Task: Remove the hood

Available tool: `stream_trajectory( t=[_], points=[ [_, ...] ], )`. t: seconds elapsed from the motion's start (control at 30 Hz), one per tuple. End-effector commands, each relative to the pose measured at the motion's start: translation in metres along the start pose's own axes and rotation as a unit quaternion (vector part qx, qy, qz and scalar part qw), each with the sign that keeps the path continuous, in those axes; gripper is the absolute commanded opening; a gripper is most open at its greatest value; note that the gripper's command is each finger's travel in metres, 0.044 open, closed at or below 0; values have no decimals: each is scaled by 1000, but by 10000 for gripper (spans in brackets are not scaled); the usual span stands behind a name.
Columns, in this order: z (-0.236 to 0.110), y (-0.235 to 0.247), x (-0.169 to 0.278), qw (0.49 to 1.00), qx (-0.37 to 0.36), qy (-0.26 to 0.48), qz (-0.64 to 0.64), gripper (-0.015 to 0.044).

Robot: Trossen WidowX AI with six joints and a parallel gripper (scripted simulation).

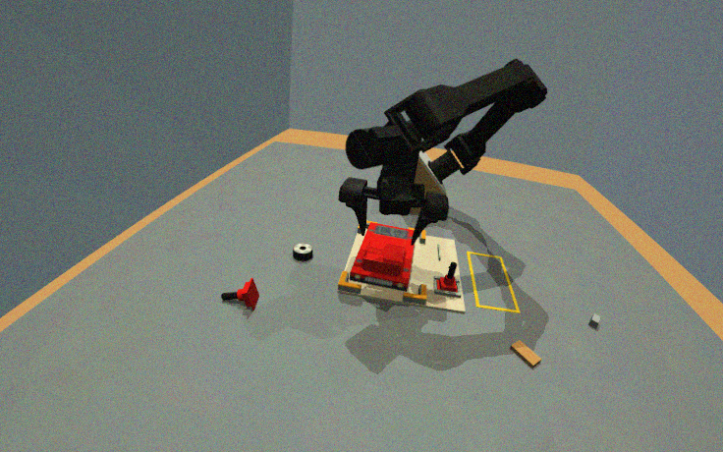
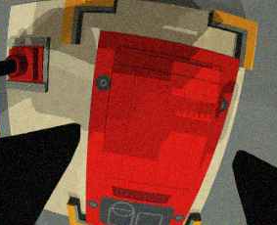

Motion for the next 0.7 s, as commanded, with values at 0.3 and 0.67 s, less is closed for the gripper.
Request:
stream_trajectory(
  t=[0.3, 0.67],
  points=[
    [12, -1, 3, 1000, -5, 3, 6, 440],
    [19, -1, 3, 1000, -5, 3, 6, 440]
  ],
)
Point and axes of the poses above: the point midway between the two fingers, 35 mm back from their tips, its own z axis out along the fingers, its own y axis across the jaws, x = y × z, the point moved 8 cm from there along -z, back along the fingers, and after that the axes turned 1 degree about z, right-handed, at the moved point
